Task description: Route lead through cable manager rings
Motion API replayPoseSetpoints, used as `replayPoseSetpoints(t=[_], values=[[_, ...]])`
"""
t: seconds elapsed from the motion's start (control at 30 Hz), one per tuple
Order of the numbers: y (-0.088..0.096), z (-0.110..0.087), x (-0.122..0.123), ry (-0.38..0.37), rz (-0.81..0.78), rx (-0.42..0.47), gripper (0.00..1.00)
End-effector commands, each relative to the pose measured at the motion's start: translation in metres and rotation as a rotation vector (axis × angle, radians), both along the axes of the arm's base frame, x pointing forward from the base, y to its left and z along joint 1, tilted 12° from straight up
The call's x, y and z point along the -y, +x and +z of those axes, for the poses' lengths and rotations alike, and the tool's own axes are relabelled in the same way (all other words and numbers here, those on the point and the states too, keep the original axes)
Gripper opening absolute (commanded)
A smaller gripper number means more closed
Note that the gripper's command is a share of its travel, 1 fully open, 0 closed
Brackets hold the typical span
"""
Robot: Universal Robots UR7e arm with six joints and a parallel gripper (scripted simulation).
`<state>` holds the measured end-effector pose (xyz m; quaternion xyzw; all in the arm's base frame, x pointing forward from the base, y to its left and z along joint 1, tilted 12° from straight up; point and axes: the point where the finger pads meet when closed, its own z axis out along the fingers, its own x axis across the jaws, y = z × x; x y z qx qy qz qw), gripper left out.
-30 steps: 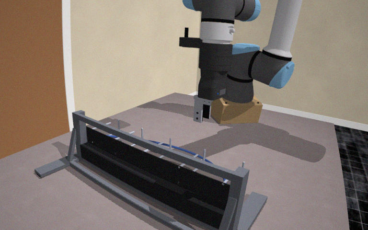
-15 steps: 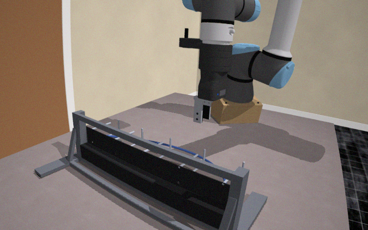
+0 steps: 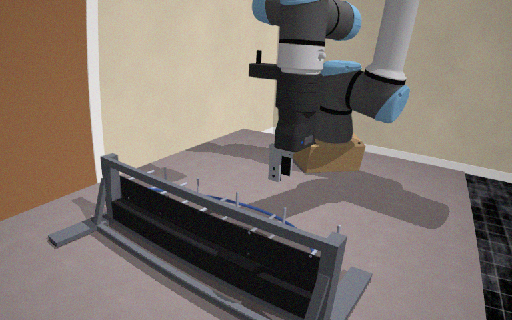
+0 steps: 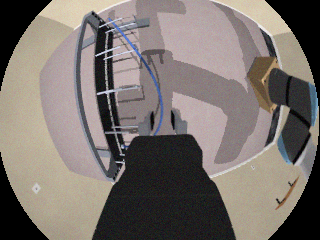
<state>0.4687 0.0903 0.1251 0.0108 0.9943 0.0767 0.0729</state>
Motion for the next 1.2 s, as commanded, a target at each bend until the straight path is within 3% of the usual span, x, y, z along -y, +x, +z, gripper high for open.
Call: replayPoseSetpoints(t=[0.0,0.67,1.17], values=[[0.002,-0.013,-0.002,0.000,0.000,0.001,0.67],[0.010,-0.060,-0.009,0.000,0.000,0.001,0.67],[0.012,-0.072,-0.011,0.000,0.000,0.001,0.67]])
